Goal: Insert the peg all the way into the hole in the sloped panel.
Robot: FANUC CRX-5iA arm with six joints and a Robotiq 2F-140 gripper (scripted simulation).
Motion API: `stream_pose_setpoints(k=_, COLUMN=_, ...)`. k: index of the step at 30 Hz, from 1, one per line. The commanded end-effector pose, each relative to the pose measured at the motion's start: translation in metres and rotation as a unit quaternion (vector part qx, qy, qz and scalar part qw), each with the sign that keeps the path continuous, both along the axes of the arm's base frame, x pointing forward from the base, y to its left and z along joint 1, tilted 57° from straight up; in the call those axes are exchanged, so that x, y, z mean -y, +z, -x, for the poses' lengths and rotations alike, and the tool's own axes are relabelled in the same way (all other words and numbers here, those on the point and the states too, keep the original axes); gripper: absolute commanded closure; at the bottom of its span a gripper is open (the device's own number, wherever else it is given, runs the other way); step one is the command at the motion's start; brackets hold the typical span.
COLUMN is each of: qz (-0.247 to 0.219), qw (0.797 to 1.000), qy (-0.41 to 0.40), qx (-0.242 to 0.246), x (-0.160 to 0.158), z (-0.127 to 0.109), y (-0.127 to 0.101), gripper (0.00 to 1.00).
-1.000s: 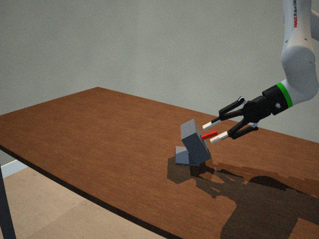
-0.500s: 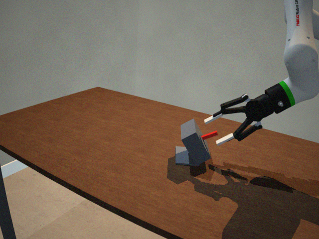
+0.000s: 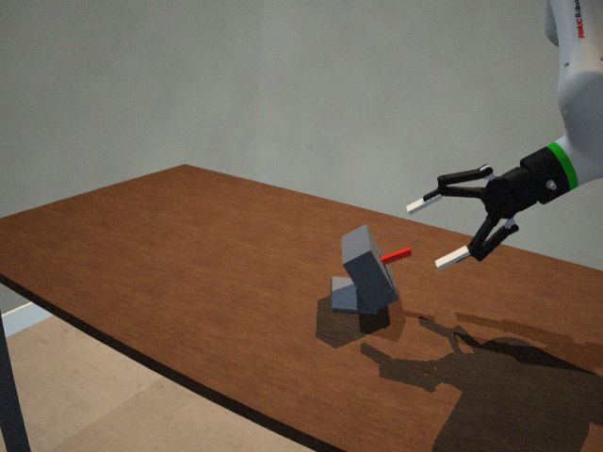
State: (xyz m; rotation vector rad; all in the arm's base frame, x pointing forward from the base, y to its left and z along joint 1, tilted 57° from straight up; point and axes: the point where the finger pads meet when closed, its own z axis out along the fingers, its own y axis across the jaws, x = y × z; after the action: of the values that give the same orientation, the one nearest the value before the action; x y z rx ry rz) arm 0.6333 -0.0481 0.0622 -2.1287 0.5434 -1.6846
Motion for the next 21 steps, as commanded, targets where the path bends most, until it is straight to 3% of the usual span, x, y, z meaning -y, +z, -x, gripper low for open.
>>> stream_pose_setpoints(k=1, qz=0.0, qw=1.0, qy=0.0, qx=0.0, x=0.0, z=0.012, y=0.003, gripper=0.16)
stream_pose_setpoints(k=12, qz=0.0, qw=1.0, qy=0.0, qx=0.0, x=0.002, z=0.037, y=0.008, gripper=0.0)
stream_pose_setpoints(k=21, qz=0.0, qw=1.0, qy=0.0, qx=0.0, x=0.003, z=0.041, y=0.009, gripper=0.0)
